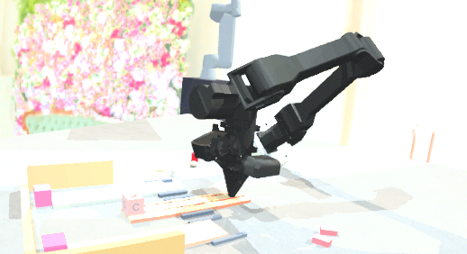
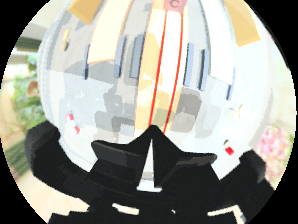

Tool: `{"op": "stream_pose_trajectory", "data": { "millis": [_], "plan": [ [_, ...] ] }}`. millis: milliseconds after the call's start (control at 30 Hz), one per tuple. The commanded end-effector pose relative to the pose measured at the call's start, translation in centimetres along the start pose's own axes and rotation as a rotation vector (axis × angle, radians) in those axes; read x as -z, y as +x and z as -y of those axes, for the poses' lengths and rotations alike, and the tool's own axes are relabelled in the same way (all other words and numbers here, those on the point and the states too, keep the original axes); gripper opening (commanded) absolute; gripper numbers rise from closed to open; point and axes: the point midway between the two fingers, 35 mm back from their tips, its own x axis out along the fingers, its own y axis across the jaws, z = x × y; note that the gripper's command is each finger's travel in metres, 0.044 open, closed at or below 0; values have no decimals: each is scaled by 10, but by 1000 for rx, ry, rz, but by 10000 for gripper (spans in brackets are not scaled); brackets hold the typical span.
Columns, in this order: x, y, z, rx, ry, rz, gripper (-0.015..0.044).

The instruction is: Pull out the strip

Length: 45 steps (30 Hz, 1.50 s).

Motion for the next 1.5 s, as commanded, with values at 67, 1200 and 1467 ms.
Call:
{"op": "stream_pose_trajectory", "data": {
  "millis": [67,1200,1467],
  "plan": [
    [16,5,1,-1,12,-23,0],
    [63,4,2,-1,14,-25,0],
    [63,4,2,-1,14,-25,0]
  ]
}}
